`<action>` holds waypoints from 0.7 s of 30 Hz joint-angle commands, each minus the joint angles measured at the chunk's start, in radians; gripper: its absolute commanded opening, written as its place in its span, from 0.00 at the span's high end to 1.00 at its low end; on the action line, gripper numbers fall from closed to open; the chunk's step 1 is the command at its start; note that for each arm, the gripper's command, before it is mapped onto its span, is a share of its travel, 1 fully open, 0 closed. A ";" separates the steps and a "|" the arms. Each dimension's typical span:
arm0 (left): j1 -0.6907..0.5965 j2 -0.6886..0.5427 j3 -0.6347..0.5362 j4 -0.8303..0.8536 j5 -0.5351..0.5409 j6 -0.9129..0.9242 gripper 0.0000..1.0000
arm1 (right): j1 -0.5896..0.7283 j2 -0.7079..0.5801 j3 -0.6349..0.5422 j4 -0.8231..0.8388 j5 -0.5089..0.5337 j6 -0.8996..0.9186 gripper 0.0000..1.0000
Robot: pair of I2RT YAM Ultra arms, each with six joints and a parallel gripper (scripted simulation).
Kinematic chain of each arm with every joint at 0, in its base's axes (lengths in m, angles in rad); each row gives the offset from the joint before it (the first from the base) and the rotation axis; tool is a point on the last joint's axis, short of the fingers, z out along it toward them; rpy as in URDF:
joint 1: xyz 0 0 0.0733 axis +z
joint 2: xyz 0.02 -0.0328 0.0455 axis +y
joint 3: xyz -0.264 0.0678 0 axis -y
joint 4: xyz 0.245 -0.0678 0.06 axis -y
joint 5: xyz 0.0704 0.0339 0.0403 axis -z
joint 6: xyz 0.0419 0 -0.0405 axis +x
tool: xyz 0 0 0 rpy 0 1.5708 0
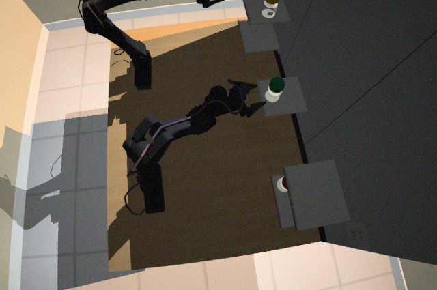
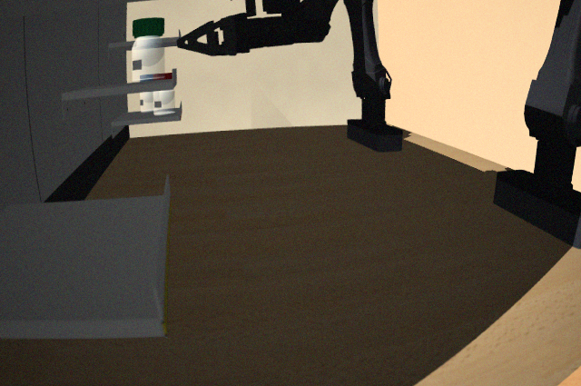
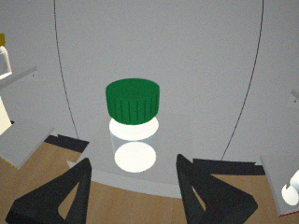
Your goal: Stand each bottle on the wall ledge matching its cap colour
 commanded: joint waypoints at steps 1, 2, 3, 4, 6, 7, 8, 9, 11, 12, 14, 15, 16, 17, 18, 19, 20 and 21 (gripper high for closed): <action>0.009 0.026 0.062 -0.081 0.007 0.007 0.00 | -0.017 0.015 0.058 0.099 -0.014 -0.017 0.19; 0.009 0.029 0.070 -0.083 0.007 0.007 0.00 | -0.018 0.024 0.064 0.087 -0.015 -0.017 0.19; 0.009 0.033 0.079 -0.071 0.007 0.007 0.00 | -0.019 0.030 0.069 0.085 -0.015 -0.016 0.19; 0.009 0.033 0.082 -0.071 0.007 0.007 0.00 | -0.019 0.032 0.071 0.085 -0.016 -0.016 0.19; 0.009 0.029 0.083 -0.072 0.007 0.008 0.00 | -0.019 0.035 0.074 0.085 -0.016 -0.016 0.19; 0.009 0.027 0.083 -0.072 0.007 0.008 0.00 | -0.019 0.035 0.075 0.085 -0.016 -0.015 0.19; 0.009 0.027 0.083 -0.073 0.007 0.008 0.00 | -0.019 0.030 0.075 0.085 -0.016 -0.014 0.19; 0.009 0.027 0.084 -0.073 0.007 0.008 0.00 | -0.019 0.029 0.075 0.085 -0.015 -0.014 0.19; 0.009 0.027 0.084 -0.073 0.007 0.008 0.00 | -0.013 0.028 0.066 0.084 -0.008 -0.008 0.19; 0.009 0.027 0.084 -0.073 0.007 0.008 0.00 | -0.013 0.028 0.066 0.084 -0.008 -0.008 0.19; 0.009 0.027 0.084 -0.073 0.007 0.008 0.00 | -0.013 0.028 0.066 0.084 -0.008 -0.008 0.19; 0.009 0.027 0.084 -0.073 0.007 0.008 0.00 | -0.013 0.028 0.066 0.084 -0.008 -0.008 0.19; 0.009 0.027 0.084 -0.073 0.007 0.008 0.00 | -0.013 0.028 0.066 0.084 -0.008 -0.008 0.19; 0.009 0.027 0.084 -0.073 0.007 0.008 0.00 | -0.013 0.028 0.066 0.084 -0.008 -0.008 0.19; 0.009 0.027 0.084 -0.073 0.007 0.008 0.00 | -0.013 0.028 0.067 0.084 -0.008 -0.008 0.19; 0.009 0.027 0.084 -0.073 0.007 0.008 0.00 | -0.020 0.030 0.080 0.081 -0.017 -0.014 0.19; 0.009 0.027 0.084 -0.073 0.007 0.008 0.00 | -0.022 0.030 0.087 0.073 -0.019 -0.014 0.19; 0.009 0.027 0.084 -0.073 0.007 0.008 0.00 | -0.024 0.032 0.097 0.051 -0.021 -0.014 0.19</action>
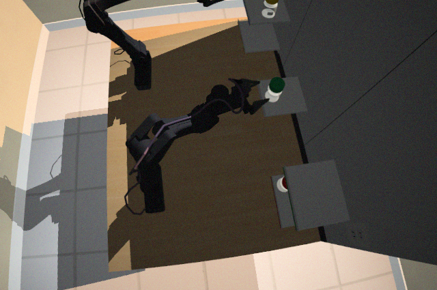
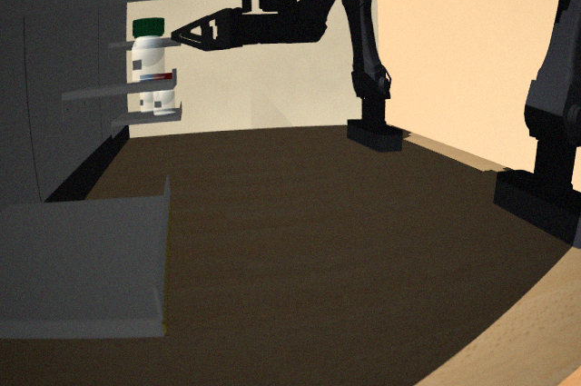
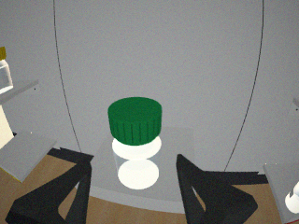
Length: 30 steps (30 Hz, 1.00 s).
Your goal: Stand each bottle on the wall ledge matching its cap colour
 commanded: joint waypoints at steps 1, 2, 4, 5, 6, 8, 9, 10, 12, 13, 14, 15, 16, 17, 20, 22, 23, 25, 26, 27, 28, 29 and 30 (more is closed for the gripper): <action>0.009 -0.001 0.030 -0.015 0.007 0.008 0.00 | -0.020 -0.003 0.062 -0.013 -0.016 -0.008 0.19; 0.009 -0.001 0.030 -0.015 0.007 0.008 0.00 | -0.022 -0.001 0.072 -0.022 -0.018 -0.008 0.19; 0.009 -0.001 0.030 -0.015 0.007 0.008 0.00 | -0.026 0.002 0.092 -0.040 -0.022 -0.008 0.19; 0.003 -0.003 0.019 -0.015 0.002 0.002 0.00 | -0.028 0.003 0.102 -0.050 -0.024 -0.008 0.19; 0.003 -0.003 0.019 -0.015 0.002 0.002 0.00 | -0.029 0.007 0.111 -0.054 -0.025 -0.008 0.19; 0.003 -0.003 0.019 -0.015 0.002 0.002 0.00 | -0.032 0.018 0.126 -0.060 -0.028 -0.007 0.19; 0.003 -0.003 0.019 -0.015 0.002 0.002 0.00 | -0.034 0.023 0.134 -0.062 -0.030 -0.007 0.19; 0.003 -0.003 0.019 -0.015 0.002 0.002 0.00 | -0.034 0.023 0.134 -0.062 -0.030 -0.007 0.19; 0.003 -0.003 0.019 -0.015 0.002 0.002 0.00 | -0.035 0.029 0.142 -0.064 -0.031 -0.007 0.19; 0.003 -0.003 0.019 -0.015 0.002 0.002 0.00 | -0.036 0.033 0.148 -0.066 -0.032 -0.007 0.19; 0.003 -0.003 0.019 -0.015 0.002 0.002 0.00 | -0.038 0.038 0.154 -0.067 -0.034 -0.007 0.19; 0.003 -0.003 0.019 -0.015 0.002 0.002 0.00 | -0.039 0.042 0.160 -0.069 -0.035 -0.007 0.19; 0.003 -0.003 0.019 -0.015 0.002 0.002 0.00 | -0.040 0.046 0.166 -0.071 -0.036 -0.007 0.19; 0.003 -0.003 0.019 -0.015 0.002 0.002 0.00 | -0.041 0.051 0.172 -0.072 -0.037 -0.008 0.19; 0.003 -0.003 0.019 -0.015 0.002 0.002 0.00 | -0.045 0.064 0.191 -0.070 -0.041 -0.008 0.19; 0.003 -0.003 0.019 -0.015 0.002 0.002 0.00 | -0.048 0.074 0.204 -0.076 -0.044 -0.008 0.19; 0.003 -0.003 0.019 -0.015 0.002 0.002 0.00 | -0.049 0.079 0.211 -0.079 -0.045 -0.008 0.19; 0.003 -0.003 0.019 -0.015 0.002 0.002 0.00 | -0.052 0.089 0.225 -0.085 -0.047 -0.008 0.19; 0.003 -0.003 0.019 -0.015 0.002 0.002 0.00 | -0.053 0.094 0.232 -0.088 -0.049 -0.008 0.19; 0.003 -0.003 0.019 -0.015 0.002 0.002 0.00 | -0.053 0.094 0.232 -0.088 -0.049 -0.008 0.19; 0.003 -0.003 0.019 -0.015 0.002 0.002 0.00 | -0.053 0.094 0.232 -0.088 -0.049 -0.008 0.19; 0.003 -0.003 0.019 -0.015 0.002 0.002 0.00 | -0.054 0.099 0.240 -0.081 -0.050 -0.008 0.19; 0.003 -0.003 0.019 -0.015 0.002 0.002 0.00 | -0.055 0.104 0.247 -0.089 -0.051 -0.008 0.19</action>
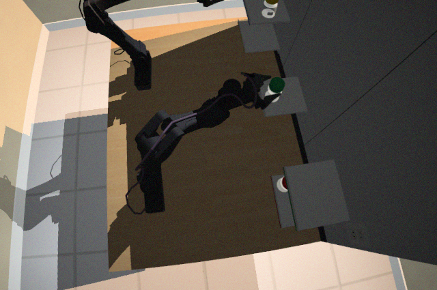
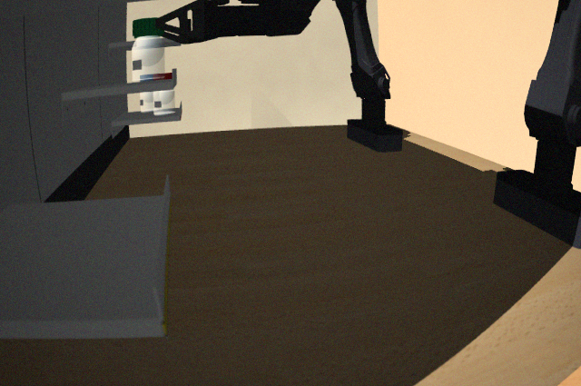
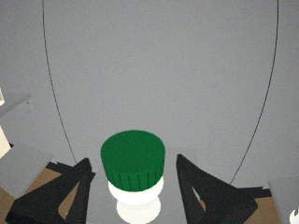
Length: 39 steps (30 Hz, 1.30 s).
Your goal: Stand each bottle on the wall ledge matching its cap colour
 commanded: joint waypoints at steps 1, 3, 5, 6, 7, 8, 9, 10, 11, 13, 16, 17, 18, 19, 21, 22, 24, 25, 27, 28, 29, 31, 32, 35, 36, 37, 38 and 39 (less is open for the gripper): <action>0.003 -0.003 0.019 -0.014 0.002 0.002 0.00 | -0.016 0.009 0.053 -0.009 -0.015 -0.007 0.19; 0.003 -0.003 0.019 -0.014 0.002 0.002 0.00 | -0.018 0.018 0.066 -0.012 -0.017 -0.008 0.19; 0.003 -0.003 0.019 -0.014 0.002 0.002 0.00 | -0.020 0.028 0.080 -0.017 -0.019 -0.008 0.19; 0.003 -0.003 0.019 -0.014 0.002 0.002 0.00 | -0.021 0.030 0.085 -0.014 -0.020 -0.008 0.19; 0.003 -0.003 0.019 -0.014 0.002 0.002 0.00 | -0.021 0.031 0.085 -0.008 -0.020 -0.008 0.19; 0.003 -0.003 0.019 -0.014 0.002 0.002 0.00 | -0.021 0.021 0.085 -0.006 -0.020 -0.008 0.19; 0.003 -0.003 0.019 -0.014 0.002 0.002 0.00 | -0.021 0.021 0.085 -0.006 -0.020 -0.008 0.19; 0.003 -0.003 0.019 -0.014 0.002 0.002 0.00 | -0.021 0.021 0.085 -0.006 -0.020 -0.008 0.19; 0.003 -0.003 0.019 -0.014 0.002 0.002 0.00 | -0.021 0.021 0.085 -0.006 -0.019 -0.008 0.19; 0.003 -0.003 0.019 -0.014 0.002 0.002 0.00 | -0.021 0.021 0.085 -0.006 -0.019 -0.008 0.19; 0.003 -0.003 0.019 -0.014 0.002 0.002 0.00 | -0.021 0.021 0.085 -0.006 -0.018 -0.008 0.19; 0.003 -0.003 0.019 -0.014 0.002 0.002 0.00 | -0.021 0.021 0.085 -0.006 -0.018 -0.008 0.28; 0.003 -0.003 0.019 -0.014 0.002 0.002 0.00 | -0.015 0.023 0.077 -0.007 -0.012 -0.002 0.28; 0.003 -0.003 0.019 -0.014 0.002 0.002 0.00 | -0.015 0.023 0.077 -0.007 -0.012 -0.002 0.28; 0.003 -0.003 0.019 -0.014 0.002 0.002 0.00 | -0.015 0.023 0.077 -0.007 -0.012 -0.002 0.32; 0.003 -0.003 0.019 -0.014 0.002 0.002 0.00 | -0.015 0.023 0.077 -0.007 -0.012 -0.002 0.32; 0.003 -0.003 0.019 -0.014 0.002 0.002 0.00 | -0.013 0.011 0.073 0.004 -0.010 -0.002 0.36; 0.003 -0.003 0.019 -0.014 0.002 0.002 0.00 | -0.013 0.011 0.073 0.004 -0.010 -0.002 0.36; 0.003 -0.003 0.019 -0.014 0.002 0.002 0.00 | -0.013 0.011 0.073 0.004 -0.010 -0.002 0.40; 0.003 -0.003 0.019 -0.014 0.002 0.002 0.00 | -0.013 0.011 0.073 0.004 -0.010 -0.002 0.40; 0.003 -0.003 0.019 -0.014 0.002 0.002 0.00 | -0.013 0.011 0.073 0.004 -0.010 -0.002 0.42; 0.003 -0.003 0.019 -0.014 0.002 0.002 0.00 | -0.011 0.009 0.070 0.008 -0.004 -0.002 0.43; 0.003 -0.003 0.019 -0.014 0.002 0.002 0.00 | -0.011 0.009 0.070 0.008 -0.004 -0.002 0.43; 0.003 -0.003 0.019 -0.014 0.002 0.002 0.00 | -0.011 0.009 0.070 0.007 -0.008 -0.002 0.47; 0.003 -0.003 0.019 -0.014 0.002 0.002 0.00 | -0.011 0.009 0.070 0.007 -0.008 -0.002 0.49; 0.003 -0.003 0.019 -0.014 0.002 0.002 0.00 | -0.011 0.009 0.070 0.007 -0.008 -0.002 0.60; 0.003 -0.003 0.019 -0.014 0.002 0.002 0.00 | -0.011 0.009 0.070 0.007 -0.008 -0.002 0.72; 0.003 -0.003 0.019 -0.014 0.002 0.002 0.00 | -0.009 0.007 0.067 0.008 -0.001 -0.002 0.83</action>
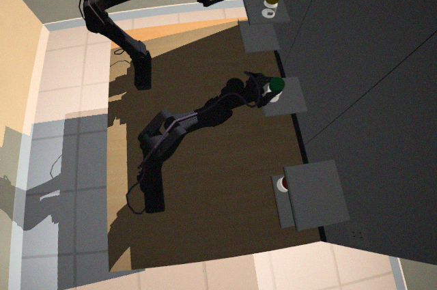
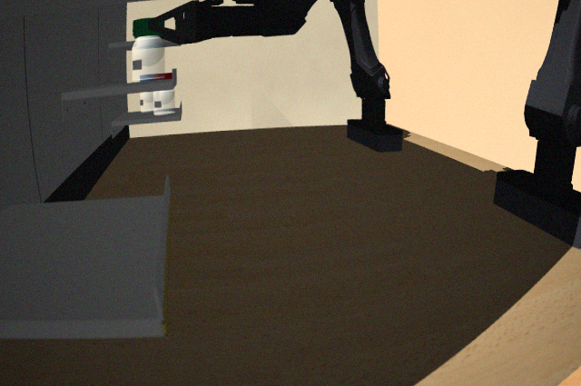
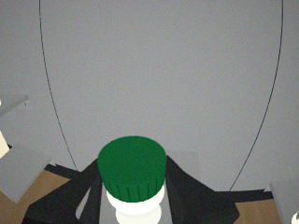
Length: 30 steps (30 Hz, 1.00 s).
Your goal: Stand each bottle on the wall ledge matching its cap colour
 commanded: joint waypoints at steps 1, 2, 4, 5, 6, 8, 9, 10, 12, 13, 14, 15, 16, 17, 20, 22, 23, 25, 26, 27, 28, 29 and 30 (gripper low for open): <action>0.003 -0.003 0.019 -0.014 0.002 0.002 0.00 | 0.000 -0.026 0.021 0.022 0.006 -0.002 0.94; 0.003 -0.003 0.019 -0.014 0.002 0.002 0.00 | 0.000 -0.026 0.021 0.022 0.005 -0.002 0.83; 0.003 -0.003 0.019 -0.014 0.002 0.002 0.00 | 0.000 -0.033 0.037 -0.015 0.006 -0.002 0.60; 0.003 -0.003 0.019 -0.014 0.002 0.002 0.00 | 0.000 -0.040 0.045 -0.030 0.006 -0.002 0.50; 0.003 -0.003 0.019 -0.014 0.002 0.002 0.00 | 0.000 -0.051 0.056 -0.051 0.006 -0.003 0.50; 0.003 -0.003 0.019 -0.014 0.002 0.002 0.00 | 0.000 -0.078 0.087 -0.105 0.005 -0.004 0.50; 0.003 -0.003 0.019 -0.014 0.002 0.002 0.00 | 0.000 -0.078 0.087 -0.105 0.005 -0.004 0.50; 0.003 -0.003 0.019 -0.014 0.002 0.002 0.00 | 0.000 -0.078 0.087 -0.105 0.005 -0.004 0.50; 0.003 -0.003 0.019 -0.014 0.002 0.002 0.00 | 0.000 -0.096 0.120 -0.158 0.005 -0.003 0.50; 0.003 -0.003 0.019 -0.014 0.002 0.002 0.00 | 0.000 -0.107 0.139 -0.186 0.005 -0.004 0.50; 0.003 -0.003 0.019 -0.014 0.002 0.002 0.00 | 0.000 -0.117 0.157 -0.213 0.005 -0.004 0.50; 0.003 -0.003 0.019 -0.014 0.002 0.002 0.00 | 0.000 -0.119 0.167 -0.227 0.006 -0.003 0.50; 0.003 -0.003 0.019 -0.014 0.002 0.002 0.00 | 0.000 -0.124 0.183 -0.248 0.006 -0.003 0.50; 0.003 -0.003 0.019 -0.014 0.002 0.002 0.00 | 0.000 -0.130 0.203 -0.273 0.006 -0.004 0.50; 0.003 -0.003 0.019 -0.014 0.002 0.002 0.00 | 0.001 -0.134 0.253 -0.328 0.007 -0.003 0.50; 0.003 -0.003 0.019 -0.014 0.002 0.002 0.00 | 0.001 -0.128 0.268 -0.340 0.007 -0.003 0.50; 0.003 -0.003 0.019 -0.014 0.002 0.002 0.00 | 0.001 -0.126 0.273 -0.343 0.007 -0.002 0.50; 0.003 -0.003 0.019 -0.014 0.002 0.002 0.00 | 0.008 -0.124 0.285 -0.346 0.000 -0.002 0.50; 0.003 -0.003 0.019 -0.014 0.002 0.002 0.00 | 0.008 -0.124 0.285 -0.346 0.000 -0.002 0.50; 0.003 -0.003 0.019 -0.014 0.002 0.002 0.00 | 0.008 -0.124 0.285 -0.346 0.000 -0.002 0.50; 0.003 -0.003 0.019 -0.014 0.002 0.002 0.00 | 0.010 -0.125 0.287 -0.334 -0.003 -0.002 0.50; 0.003 -0.003 0.019 -0.014 0.002 0.002 0.00 | 0.010 -0.128 0.284 -0.319 -0.005 -0.002 0.50; 0.003 -0.003 0.019 -0.014 0.002 0.002 0.00 | 0.011 -0.129 0.275 -0.318 -0.006 -0.002 0.50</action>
